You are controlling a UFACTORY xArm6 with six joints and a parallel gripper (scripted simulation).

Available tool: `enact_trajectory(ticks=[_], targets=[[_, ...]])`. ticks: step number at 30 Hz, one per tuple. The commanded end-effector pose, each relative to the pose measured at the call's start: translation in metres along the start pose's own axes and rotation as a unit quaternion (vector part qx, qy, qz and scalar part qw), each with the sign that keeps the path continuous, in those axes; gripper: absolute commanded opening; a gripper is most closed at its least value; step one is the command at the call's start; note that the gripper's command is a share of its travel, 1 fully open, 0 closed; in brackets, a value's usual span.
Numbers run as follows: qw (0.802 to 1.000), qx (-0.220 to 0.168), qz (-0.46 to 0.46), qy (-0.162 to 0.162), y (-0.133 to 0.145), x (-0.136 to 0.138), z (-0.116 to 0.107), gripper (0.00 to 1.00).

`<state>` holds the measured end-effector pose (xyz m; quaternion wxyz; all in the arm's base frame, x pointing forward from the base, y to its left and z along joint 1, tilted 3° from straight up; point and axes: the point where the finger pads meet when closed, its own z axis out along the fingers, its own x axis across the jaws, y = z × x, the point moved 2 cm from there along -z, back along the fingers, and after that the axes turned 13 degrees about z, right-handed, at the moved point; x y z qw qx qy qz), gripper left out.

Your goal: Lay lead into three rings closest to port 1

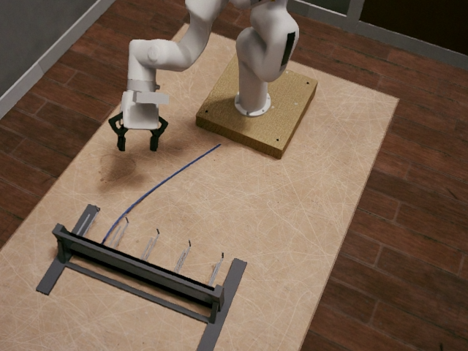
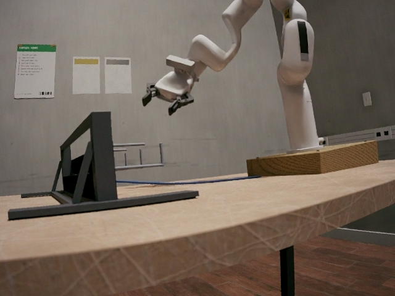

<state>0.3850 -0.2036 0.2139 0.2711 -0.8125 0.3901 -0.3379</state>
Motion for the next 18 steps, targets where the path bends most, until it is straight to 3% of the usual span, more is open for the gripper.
enact_trajectory(ticks=[1, 4, 6, 8, 10, 18], targets=[[0.999, -0.001, 0.031, -0.040, -0.021, -0.008, 0.009, 1.00], [0.996, -0.005, 0.053, -0.068, -0.035, -0.016, 0.014, 1.00], [0.996, -0.005, 0.053, -0.068, -0.035, -0.016, 0.014, 1.00], [0.992, -0.014, 0.077, -0.096, -0.049, -0.026, 0.020, 1.00], [0.992, -0.014, 0.077, -0.096, -0.049, -0.026, 0.020, 1.00], [0.979, -0.049, 0.128, -0.152, -0.076, -0.049, 0.028, 1.00]])
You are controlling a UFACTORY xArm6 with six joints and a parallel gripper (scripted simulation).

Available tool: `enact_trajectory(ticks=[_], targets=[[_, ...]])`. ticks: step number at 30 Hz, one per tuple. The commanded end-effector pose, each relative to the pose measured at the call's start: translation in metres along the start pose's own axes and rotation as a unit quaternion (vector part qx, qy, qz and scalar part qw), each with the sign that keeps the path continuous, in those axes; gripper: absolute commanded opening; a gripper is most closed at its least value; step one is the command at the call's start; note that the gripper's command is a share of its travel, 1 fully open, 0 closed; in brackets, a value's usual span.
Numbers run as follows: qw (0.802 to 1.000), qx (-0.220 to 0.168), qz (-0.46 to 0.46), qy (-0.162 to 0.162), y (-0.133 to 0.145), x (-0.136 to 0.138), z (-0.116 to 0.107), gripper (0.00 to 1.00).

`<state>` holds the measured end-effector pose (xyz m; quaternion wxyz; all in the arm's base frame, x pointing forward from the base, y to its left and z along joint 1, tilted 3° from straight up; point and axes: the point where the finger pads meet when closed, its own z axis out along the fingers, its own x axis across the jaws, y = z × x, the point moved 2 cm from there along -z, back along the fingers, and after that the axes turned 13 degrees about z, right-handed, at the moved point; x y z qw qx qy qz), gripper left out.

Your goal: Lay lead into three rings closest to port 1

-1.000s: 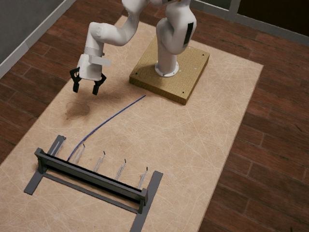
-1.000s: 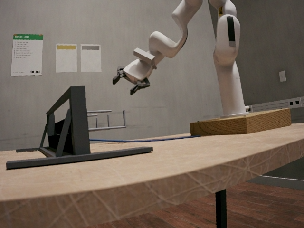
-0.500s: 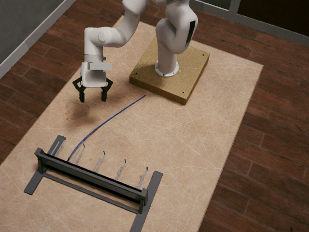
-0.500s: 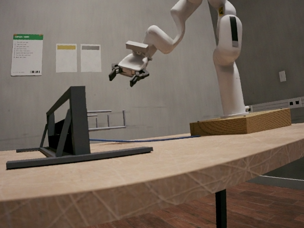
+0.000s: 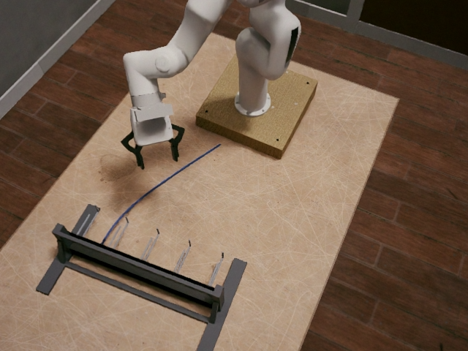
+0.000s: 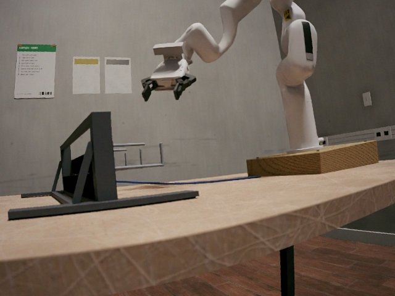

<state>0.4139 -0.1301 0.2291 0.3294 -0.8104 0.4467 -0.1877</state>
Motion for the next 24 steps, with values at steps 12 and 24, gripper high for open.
enact_trajectory(ticks=[12, 24], targets=[[0.988, -0.092, 0.099, -0.069, -0.032, -0.044, 0.017, 1.00], [0.957, -0.204, 0.192, -0.068, -0.048, -0.081, 0.024, 1.00]])
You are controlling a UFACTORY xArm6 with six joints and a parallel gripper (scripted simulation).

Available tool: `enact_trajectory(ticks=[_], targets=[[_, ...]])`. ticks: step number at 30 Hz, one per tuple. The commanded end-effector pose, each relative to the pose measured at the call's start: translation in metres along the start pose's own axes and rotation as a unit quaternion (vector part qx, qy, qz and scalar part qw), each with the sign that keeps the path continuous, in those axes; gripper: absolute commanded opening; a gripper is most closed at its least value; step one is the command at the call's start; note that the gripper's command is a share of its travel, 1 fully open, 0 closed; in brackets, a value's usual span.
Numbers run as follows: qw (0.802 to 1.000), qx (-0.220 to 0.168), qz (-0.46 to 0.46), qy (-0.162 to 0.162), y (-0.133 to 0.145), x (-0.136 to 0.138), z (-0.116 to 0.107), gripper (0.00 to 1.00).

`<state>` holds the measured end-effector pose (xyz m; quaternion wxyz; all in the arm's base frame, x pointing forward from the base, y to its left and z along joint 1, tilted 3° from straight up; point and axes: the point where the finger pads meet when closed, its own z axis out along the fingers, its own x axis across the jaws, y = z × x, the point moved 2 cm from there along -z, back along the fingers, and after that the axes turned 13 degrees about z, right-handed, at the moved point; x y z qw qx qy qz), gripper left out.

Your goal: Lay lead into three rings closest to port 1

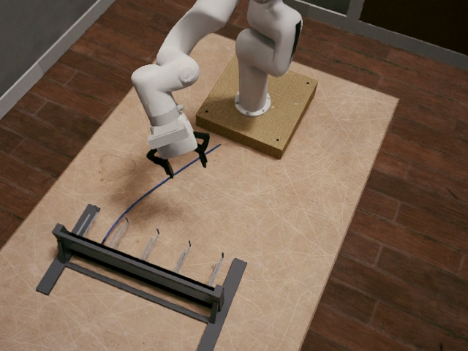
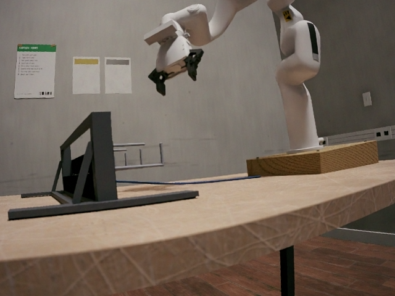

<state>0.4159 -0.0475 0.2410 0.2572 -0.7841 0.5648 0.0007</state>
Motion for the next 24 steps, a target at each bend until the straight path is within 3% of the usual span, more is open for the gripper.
enact_trajectory(ticks=[1, 7, 12, 15, 17, 19, 24], targets=[[0.998, -0.045, 0.042, 0.009, -0.003, -0.014, 0.002, 1.00], [0.993, -0.078, 0.079, 0.026, -0.003, -0.024, 0.003, 1.00], [0.982, -0.119, 0.133, 0.063, -0.004, -0.037, 0.002, 1.00], [0.982, -0.119, 0.133, 0.063, -0.004, -0.037, 0.002, 1.00], [0.971, -0.139, 0.168, 0.095, -0.004, -0.044, 0.000, 1.00], [0.971, -0.139, 0.168, 0.095, -0.004, -0.044, 0.000, 1.00], [0.952, -0.157, 0.217, 0.148, -0.006, -0.051, -0.004, 1.00]])
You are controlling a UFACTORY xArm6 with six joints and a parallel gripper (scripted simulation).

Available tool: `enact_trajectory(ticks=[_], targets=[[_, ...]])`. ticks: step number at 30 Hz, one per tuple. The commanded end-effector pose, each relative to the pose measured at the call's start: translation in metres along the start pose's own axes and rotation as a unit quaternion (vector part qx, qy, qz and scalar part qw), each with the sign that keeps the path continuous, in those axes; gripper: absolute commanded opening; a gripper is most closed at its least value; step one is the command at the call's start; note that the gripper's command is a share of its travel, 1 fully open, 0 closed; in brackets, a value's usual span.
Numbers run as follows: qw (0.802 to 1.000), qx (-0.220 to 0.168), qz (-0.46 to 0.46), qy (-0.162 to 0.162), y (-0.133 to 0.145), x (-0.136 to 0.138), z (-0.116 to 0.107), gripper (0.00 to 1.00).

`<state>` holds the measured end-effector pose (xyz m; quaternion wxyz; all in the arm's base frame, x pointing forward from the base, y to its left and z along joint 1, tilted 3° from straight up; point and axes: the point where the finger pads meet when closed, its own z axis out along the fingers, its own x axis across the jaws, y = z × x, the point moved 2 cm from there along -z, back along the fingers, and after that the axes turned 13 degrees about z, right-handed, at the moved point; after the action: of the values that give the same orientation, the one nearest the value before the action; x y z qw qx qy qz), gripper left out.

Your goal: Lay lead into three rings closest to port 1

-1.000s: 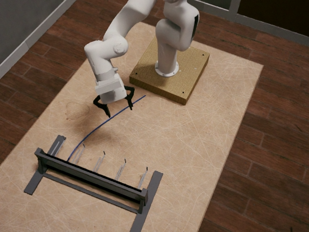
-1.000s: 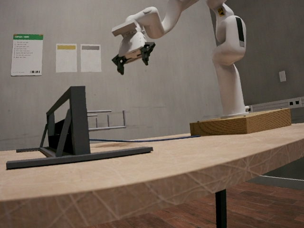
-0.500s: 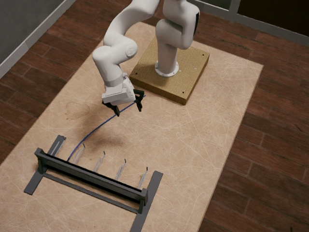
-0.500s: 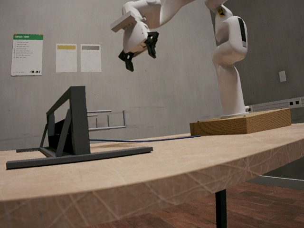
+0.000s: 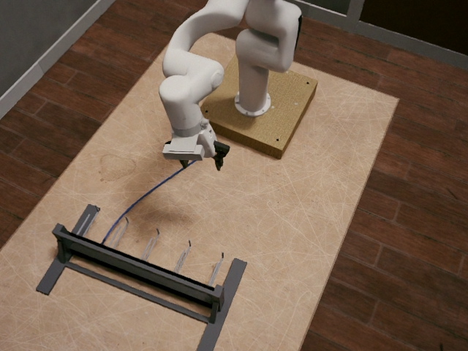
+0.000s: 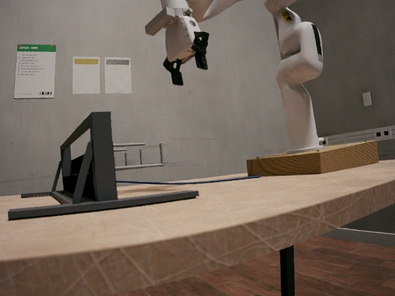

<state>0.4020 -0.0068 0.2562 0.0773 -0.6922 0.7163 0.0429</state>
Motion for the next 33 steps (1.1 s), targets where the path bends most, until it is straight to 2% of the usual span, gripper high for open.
enact_trajectory(ticks=[1, 2, 3, 6, 8, 10, 13, 18, 23, 25, 27, 33], targets=[[0.998, -0.014, 0.041, 0.038, 0.001, -0.005, -0.005, 1.00], [0.997, -0.015, 0.060, 0.055, 0.001, -0.006, -0.007, 1.00], [0.997, -0.015, 0.060, 0.055, 0.001, -0.006, -0.007, 1.00], [0.991, -0.014, 0.097, 0.087, 0.002, -0.009, -0.012, 1.00], [0.991, -0.014, 0.097, 0.087, 0.002, -0.009, -0.012, 1.00], [0.983, -0.005, 0.164, 0.086, 0.007, 0.007, 0.002, 1.00], [0.975, 0.001, 0.204, 0.085, 0.011, 0.017, 0.010, 1.00], [0.952, 0.014, 0.296, 0.082, 0.022, 0.039, 0.029, 1.00], [0.919, 0.026, 0.385, 0.078, 0.036, 0.060, 0.048, 1.00], [0.919, 0.026, 0.385, 0.078, 0.036, 0.060, 0.048, 1.00], [0.896, 0.034, 0.436, 0.075, 0.045, 0.071, 0.059, 1.00], [0.845, 0.047, 0.528, 0.069, 0.063, 0.091, 0.079, 1.00]])
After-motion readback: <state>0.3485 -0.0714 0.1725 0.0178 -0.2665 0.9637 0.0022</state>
